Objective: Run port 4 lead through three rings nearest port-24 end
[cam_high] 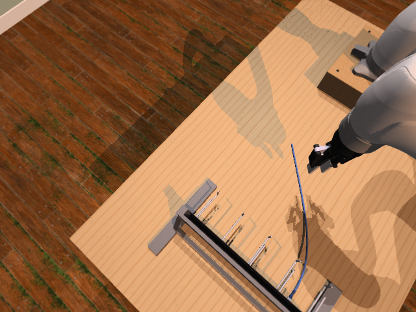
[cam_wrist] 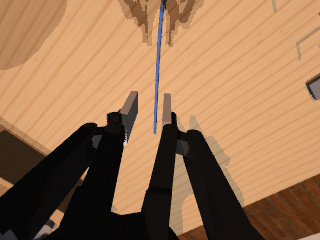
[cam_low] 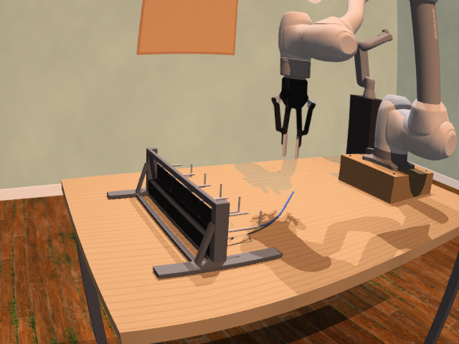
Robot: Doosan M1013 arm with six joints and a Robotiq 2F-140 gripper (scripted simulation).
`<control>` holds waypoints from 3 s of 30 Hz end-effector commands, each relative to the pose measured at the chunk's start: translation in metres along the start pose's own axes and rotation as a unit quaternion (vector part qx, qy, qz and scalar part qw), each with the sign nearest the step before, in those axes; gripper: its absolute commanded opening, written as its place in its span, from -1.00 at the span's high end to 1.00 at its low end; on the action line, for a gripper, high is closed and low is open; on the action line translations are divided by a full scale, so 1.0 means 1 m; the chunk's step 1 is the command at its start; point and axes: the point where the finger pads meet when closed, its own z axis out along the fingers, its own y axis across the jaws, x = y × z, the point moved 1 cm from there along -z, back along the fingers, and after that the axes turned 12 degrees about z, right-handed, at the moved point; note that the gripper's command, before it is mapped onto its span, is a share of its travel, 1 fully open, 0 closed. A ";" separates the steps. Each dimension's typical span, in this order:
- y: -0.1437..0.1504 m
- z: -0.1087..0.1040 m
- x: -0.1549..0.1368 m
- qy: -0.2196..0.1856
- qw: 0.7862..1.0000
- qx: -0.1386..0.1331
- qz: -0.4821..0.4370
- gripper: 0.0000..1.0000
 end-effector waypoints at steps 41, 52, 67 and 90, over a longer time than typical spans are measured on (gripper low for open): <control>-0.001 0.118 0.000 0.000 1.000 0.000 0.000 0.60; -0.001 0.134 0.000 0.000 1.000 0.000 0.000 0.60; -0.001 0.138 0.000 0.000 1.000 0.000 0.000 0.60; -0.001 0.138 0.000 0.000 1.000 0.000 0.000 0.60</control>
